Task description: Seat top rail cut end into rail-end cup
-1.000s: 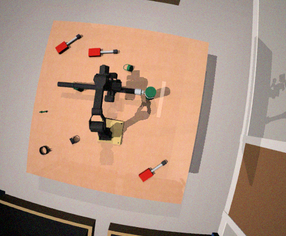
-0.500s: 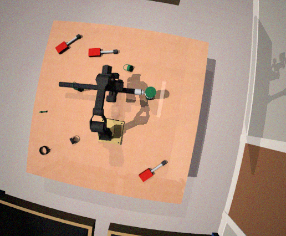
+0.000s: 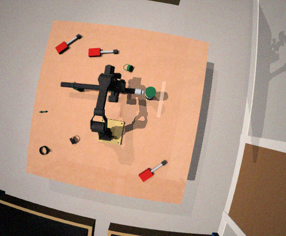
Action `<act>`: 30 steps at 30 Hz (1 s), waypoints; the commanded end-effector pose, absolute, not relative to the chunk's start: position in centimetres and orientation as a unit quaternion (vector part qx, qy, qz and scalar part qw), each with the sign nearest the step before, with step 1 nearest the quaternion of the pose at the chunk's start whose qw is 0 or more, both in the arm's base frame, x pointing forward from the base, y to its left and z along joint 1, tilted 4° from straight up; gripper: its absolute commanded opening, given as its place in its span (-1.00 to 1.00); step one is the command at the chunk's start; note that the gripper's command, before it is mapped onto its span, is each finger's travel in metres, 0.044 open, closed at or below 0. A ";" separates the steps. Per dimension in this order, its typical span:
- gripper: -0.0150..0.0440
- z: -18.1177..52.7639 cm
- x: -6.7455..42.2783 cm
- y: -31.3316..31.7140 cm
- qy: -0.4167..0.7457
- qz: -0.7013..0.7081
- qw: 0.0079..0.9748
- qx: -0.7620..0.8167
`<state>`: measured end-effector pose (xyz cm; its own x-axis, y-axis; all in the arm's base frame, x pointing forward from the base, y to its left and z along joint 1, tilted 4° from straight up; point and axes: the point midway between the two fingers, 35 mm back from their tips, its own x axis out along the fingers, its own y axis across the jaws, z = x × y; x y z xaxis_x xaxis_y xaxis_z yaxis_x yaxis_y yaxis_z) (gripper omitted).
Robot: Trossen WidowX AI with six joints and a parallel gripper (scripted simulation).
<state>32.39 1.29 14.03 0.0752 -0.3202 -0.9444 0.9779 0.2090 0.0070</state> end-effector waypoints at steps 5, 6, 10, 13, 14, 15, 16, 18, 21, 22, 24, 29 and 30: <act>-0.49 14.1 32.4 1.1 0.448 -0.511 0.635 0.366; -0.49 14.1 32.4 1.1 0.448 -0.511 0.635 0.366; -0.49 14.1 32.4 1.1 0.448 -0.511 0.635 0.366; -0.40 14.1 32.4 1.1 0.448 -0.511 0.635 0.366; -0.31 14.1 32.4 1.1 0.448 -0.511 0.635 0.366; -0.22 14.1 32.4 1.1 0.448 -0.511 0.635 0.366; -0.14 14.1 32.4 1.1 0.448 -0.511 0.635 0.366; 0.04 14.1 32.4 1.1 0.448 -0.511 0.635 0.366; 0.31 14.1 32.4 1.1 0.448 -0.511 0.635 0.366; 0.40 14.1 32.4 1.1 0.449 -0.511 0.635 0.366; 0.58 14.4 32.4 1.4 0.449 -0.511 0.635 0.366; 1.00 15.7 32.1 3.0 0.450 -0.511 0.634 0.367; 1.00 16.0 32.0 3.3 0.450 -0.511 0.634 0.367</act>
